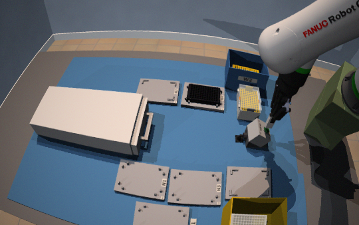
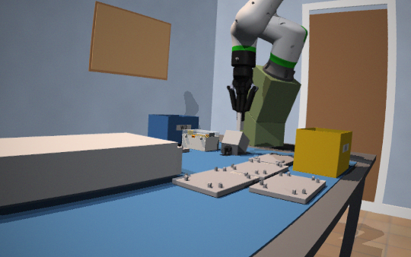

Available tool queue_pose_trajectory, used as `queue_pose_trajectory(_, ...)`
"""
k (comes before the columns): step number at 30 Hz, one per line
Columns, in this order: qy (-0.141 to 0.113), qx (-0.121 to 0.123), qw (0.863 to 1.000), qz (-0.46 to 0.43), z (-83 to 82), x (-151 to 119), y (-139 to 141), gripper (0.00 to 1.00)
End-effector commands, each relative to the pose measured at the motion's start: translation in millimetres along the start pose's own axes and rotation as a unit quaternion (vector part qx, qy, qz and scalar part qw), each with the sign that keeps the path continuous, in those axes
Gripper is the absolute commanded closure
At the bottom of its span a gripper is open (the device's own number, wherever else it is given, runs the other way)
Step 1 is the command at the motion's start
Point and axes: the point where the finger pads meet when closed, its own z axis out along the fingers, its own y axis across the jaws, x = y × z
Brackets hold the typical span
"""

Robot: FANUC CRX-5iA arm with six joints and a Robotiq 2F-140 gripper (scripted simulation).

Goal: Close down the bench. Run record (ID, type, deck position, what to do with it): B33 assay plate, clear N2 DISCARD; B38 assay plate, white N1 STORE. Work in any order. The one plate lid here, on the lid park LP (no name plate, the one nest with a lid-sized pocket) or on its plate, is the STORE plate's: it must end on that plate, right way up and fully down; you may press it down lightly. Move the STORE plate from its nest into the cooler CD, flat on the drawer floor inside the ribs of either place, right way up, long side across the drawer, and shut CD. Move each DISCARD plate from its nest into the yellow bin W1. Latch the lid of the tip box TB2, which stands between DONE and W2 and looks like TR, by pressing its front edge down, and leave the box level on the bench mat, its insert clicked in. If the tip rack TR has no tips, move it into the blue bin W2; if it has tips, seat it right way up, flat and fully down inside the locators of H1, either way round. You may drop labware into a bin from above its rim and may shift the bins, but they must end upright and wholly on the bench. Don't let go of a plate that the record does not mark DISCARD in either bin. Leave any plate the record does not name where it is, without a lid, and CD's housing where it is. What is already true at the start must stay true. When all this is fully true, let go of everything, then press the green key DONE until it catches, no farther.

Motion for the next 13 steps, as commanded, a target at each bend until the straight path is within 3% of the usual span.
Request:
queue_pose_trajectory(1, 0.0, 0.0, 1.0, 0.0, 1.7, 0.1, 0.2, 1.0)
queue_pose_trajectory(13, 0.0, 0.0, 1.0, 0.0, 9.7, 0.1, 0.2, 1.0)
